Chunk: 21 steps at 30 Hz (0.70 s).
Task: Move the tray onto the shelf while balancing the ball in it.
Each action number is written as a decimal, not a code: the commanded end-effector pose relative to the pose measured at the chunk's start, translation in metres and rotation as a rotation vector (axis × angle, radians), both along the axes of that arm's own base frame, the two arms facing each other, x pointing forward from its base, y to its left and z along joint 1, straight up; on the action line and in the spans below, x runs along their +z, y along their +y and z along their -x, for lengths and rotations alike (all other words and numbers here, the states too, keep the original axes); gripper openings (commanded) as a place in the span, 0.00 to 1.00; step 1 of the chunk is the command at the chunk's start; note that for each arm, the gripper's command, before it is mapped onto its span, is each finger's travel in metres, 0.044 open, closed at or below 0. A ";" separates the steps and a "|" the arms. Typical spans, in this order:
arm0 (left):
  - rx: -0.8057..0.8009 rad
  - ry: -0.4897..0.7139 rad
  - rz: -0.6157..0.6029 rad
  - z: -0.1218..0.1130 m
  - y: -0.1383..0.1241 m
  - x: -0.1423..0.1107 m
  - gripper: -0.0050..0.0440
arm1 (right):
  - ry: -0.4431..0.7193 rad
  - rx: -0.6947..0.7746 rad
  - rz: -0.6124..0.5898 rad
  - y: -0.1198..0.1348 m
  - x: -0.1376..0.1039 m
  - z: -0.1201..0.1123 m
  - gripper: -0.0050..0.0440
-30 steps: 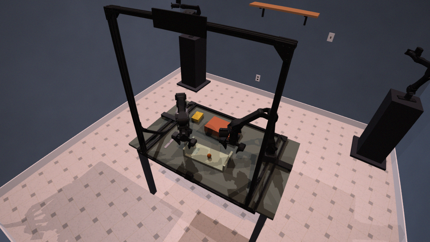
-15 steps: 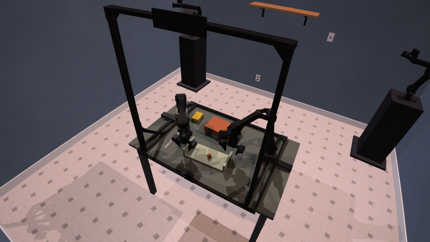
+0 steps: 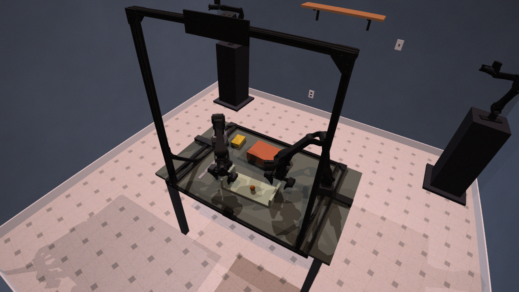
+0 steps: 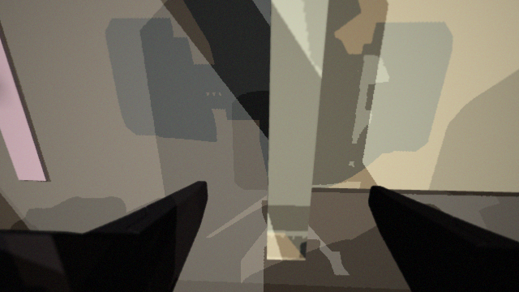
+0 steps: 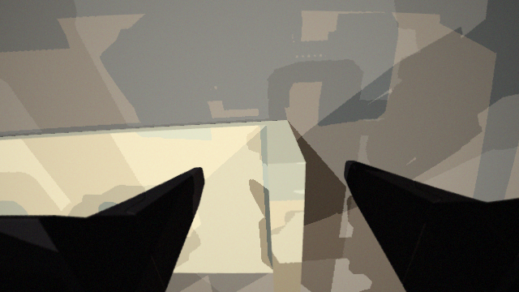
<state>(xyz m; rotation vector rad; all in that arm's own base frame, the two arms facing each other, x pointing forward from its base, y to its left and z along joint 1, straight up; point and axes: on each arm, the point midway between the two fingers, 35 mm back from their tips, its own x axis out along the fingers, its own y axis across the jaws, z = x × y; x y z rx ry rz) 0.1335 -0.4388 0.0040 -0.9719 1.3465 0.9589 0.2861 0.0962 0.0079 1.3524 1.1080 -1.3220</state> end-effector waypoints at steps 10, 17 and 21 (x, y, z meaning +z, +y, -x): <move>0.002 0.004 -0.007 0.001 0.002 -0.012 0.82 | 0.020 0.007 0.003 -0.001 -0.015 0.004 0.82; 0.002 0.004 -0.007 0.001 0.002 -0.012 0.58 | 0.020 0.007 0.003 -0.001 -0.015 0.004 0.58; 0.002 0.004 -0.007 0.001 0.002 -0.012 0.38 | 0.020 0.007 0.003 -0.001 -0.015 0.004 0.38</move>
